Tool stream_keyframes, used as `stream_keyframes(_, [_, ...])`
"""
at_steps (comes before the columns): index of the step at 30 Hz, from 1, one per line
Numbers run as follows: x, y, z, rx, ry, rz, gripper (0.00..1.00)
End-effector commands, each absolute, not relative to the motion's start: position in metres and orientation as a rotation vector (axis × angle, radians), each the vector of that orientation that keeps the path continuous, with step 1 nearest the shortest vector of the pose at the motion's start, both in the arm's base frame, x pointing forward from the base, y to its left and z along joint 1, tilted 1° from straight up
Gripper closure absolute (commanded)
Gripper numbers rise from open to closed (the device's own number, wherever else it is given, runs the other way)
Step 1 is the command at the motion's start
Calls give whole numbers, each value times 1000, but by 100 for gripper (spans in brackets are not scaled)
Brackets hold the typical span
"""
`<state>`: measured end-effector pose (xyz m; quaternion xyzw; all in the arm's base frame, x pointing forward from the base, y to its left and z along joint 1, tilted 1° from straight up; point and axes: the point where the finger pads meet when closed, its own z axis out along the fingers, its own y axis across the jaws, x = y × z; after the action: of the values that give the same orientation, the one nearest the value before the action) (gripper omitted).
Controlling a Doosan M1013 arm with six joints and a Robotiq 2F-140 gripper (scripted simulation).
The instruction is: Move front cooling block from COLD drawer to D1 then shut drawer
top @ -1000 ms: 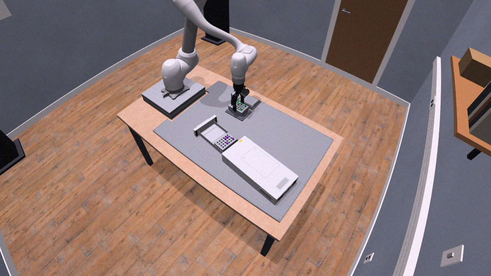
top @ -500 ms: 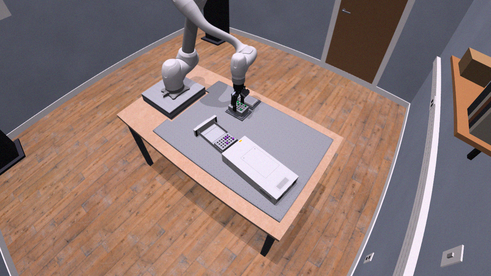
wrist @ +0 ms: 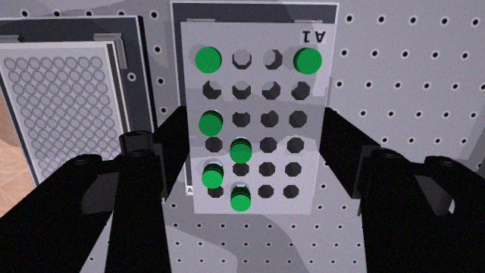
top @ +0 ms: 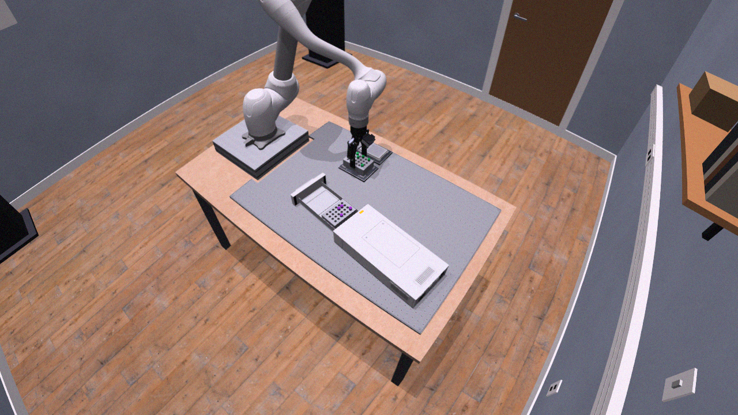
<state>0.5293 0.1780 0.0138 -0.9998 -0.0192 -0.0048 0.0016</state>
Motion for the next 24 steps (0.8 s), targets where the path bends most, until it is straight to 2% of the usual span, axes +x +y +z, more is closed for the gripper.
stream_keyframes(1, [530,178,14,-3137,-60,-17,90])
stream_keyframes(24, [530,178,11,-3137,-60,-17,90])
